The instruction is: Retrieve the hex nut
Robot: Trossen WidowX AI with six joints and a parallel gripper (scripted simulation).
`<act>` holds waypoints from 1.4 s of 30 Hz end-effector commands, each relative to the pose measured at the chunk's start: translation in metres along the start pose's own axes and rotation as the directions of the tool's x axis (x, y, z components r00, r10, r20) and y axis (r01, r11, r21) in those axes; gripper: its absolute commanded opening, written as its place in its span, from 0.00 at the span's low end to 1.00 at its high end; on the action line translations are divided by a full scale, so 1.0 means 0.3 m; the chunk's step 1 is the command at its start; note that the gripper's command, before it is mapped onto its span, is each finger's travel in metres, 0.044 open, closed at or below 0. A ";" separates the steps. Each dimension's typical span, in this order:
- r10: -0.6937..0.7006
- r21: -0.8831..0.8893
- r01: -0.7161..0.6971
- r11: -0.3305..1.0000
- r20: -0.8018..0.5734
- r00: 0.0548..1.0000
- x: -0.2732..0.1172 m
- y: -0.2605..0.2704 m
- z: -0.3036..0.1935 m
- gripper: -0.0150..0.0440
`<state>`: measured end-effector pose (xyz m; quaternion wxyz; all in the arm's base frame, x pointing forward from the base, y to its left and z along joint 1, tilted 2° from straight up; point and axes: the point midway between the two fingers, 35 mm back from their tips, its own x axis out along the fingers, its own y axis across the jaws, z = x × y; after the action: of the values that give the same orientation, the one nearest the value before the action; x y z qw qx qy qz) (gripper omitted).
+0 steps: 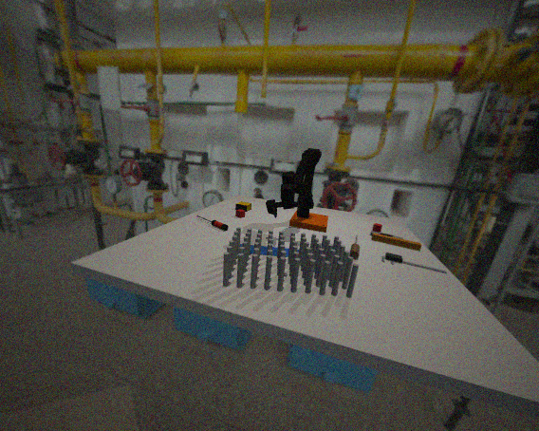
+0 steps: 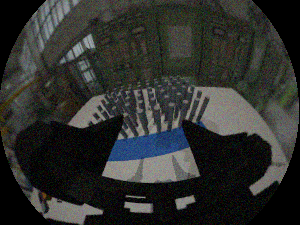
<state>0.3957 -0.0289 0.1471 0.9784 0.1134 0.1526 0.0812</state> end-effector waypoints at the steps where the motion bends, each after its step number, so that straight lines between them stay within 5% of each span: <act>1: 0.006 -0.006 -0.006 1.000 -0.001 1.000 -0.001 0.002 -0.003 1.00; 23: 0.009 -0.008 -0.009 1.000 -0.003 1.000 0.001 0.006 -0.004 1.00; 33: 0.187 0.037 -0.184 0.982 -0.145 0.972 0.120 0.265 0.022 1.00; 42: 0.316 0.217 -0.244 0.945 -0.422 0.850 0.226 0.583 0.041 1.00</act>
<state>0.4348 0.0917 0.1710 0.9261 0.1573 0.2750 0.2047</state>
